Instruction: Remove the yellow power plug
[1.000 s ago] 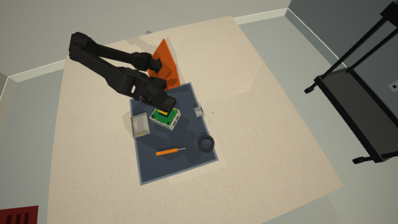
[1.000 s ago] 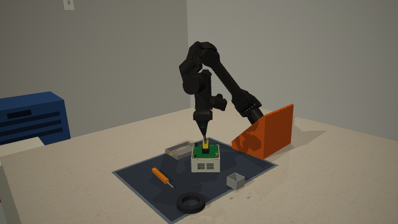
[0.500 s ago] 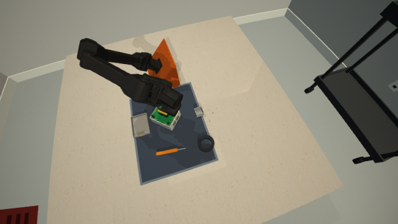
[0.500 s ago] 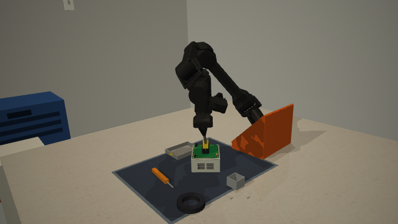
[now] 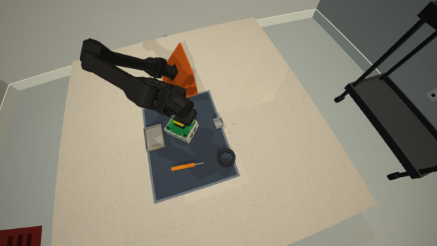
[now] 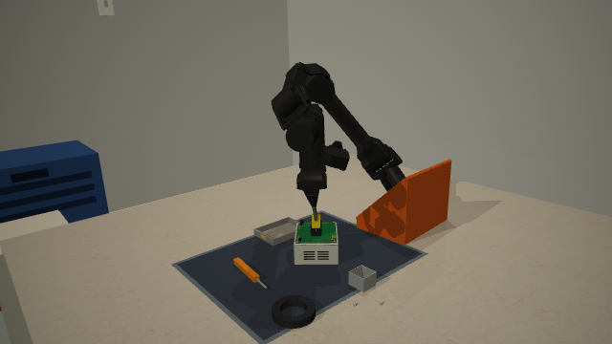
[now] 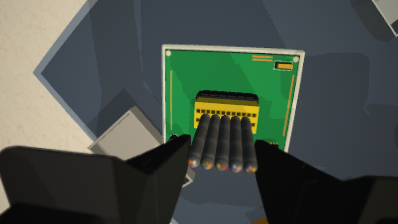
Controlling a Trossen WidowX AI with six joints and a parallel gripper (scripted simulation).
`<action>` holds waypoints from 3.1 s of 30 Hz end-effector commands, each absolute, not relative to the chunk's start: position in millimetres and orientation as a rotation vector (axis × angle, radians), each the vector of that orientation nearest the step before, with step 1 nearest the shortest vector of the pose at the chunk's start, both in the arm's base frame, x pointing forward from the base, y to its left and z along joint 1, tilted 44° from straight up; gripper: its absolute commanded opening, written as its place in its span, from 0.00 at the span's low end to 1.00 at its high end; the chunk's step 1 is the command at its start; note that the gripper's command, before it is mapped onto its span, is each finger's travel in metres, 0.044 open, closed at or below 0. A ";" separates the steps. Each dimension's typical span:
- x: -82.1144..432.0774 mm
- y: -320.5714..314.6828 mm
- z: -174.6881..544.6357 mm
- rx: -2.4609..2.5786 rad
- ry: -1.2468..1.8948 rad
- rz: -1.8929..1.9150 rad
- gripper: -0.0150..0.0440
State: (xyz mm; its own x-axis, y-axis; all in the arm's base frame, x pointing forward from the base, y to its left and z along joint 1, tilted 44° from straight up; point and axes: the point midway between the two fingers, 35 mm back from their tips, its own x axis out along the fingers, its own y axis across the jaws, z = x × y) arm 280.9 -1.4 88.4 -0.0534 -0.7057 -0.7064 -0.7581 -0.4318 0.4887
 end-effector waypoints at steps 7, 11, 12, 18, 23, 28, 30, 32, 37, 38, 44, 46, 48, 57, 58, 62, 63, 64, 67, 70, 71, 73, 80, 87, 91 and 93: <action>278.1 -4.5 82.3 -2.168 1.580 1.524 0.25; 278.1 -4.5 82.3 -2.168 1.580 1.524 0.43; 278.1 -4.5 82.3 -2.168 1.580 1.524 0.48; 278.1 -4.5 82.3 -2.168 1.580 1.524 0.68; 278.1 -6.8 79.9 -2.168 1.580 1.524 0.68; 278.0 -12.6 73.9 -2.168 1.580 1.523 0.68; 278.0 -14.9 71.5 -2.169 1.580 1.523 0.68; 277.9 -16.7 69.7 -2.169 1.581 1.523 0.68; 277.9 -16.7 69.7 -2.169 1.581 1.523 0.63; 277.9 -16.7 69.7 -2.169 1.581 1.523 0.59; 277.9 -16.7 69.7 -2.169 1.581 1.523 0.32; 277.9 -16.7 69.7 -2.169 1.581 1.523 0.25; 277.9 -16.7 69.7 -2.169 1.581 1.523 0.25; 278.0 -15.0 71.4 -2.169 1.581 1.523 0.25; 278.0 -13.3 73.2 -2.168 1.580 1.523 0.25; 279.2 -5.9 79.4 -2.160 1.604 1.528 0.25; 280.1 -3.7 80.6 -2.154 1.621 1.532 0.25; 281.1 -1.4 81.7 -2.146 1.642 1.536 0.25; 283.6 0.9 80.8 -2.125 1.696 1.546 0.25; 282.6 0.9 82.1 -2.134 1.674 1.542 0.25; 281.3 0.1 83.0 -2.145 1.646 1.537 0.25; 277.8 -2.0 85.2 -2.172 1.571 1.522 0.25; 269.6 -4.8 93.0 -2.225 1.397 1.485 0.25; 277.2 0.8 89.0 -2.176 1.557 1.519 0.25; 284.0 5.0 84.6 -2.123 1.702 1.547 0.25; 286.1 6.1 83.1 -2.104 1.748 1.556 0.25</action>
